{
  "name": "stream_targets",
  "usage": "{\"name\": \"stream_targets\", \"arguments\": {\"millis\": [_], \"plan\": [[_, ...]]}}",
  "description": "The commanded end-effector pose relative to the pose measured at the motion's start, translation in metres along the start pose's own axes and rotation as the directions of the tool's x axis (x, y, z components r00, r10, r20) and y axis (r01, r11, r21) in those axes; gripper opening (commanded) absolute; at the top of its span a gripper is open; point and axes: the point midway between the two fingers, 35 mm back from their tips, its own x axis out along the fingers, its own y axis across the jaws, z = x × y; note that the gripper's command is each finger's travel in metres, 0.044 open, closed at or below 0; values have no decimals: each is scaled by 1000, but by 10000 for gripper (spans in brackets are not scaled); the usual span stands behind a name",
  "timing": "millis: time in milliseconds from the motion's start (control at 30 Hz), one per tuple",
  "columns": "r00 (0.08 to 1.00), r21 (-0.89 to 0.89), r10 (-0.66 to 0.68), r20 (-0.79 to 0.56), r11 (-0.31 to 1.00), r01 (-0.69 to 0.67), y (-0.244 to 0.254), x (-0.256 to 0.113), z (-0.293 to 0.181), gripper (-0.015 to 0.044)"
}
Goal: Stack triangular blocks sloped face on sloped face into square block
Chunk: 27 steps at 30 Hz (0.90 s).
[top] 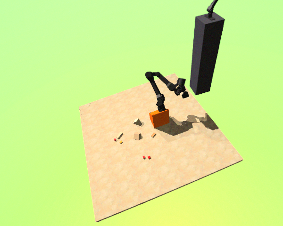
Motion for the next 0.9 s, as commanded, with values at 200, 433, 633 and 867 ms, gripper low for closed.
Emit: {"name": "stream_targets", "arguments": {"millis": [200,433,633,867], "plan": [[983,186,78,-164,981,-47,13,-23,-34,440],[873,403,243,-423,913,-59,48,-79,-88,440],[715,660,413,-564,746,90,84,-147,-121,440],[455,791,656,-602,415,449,139,-254,-126,440]]}}
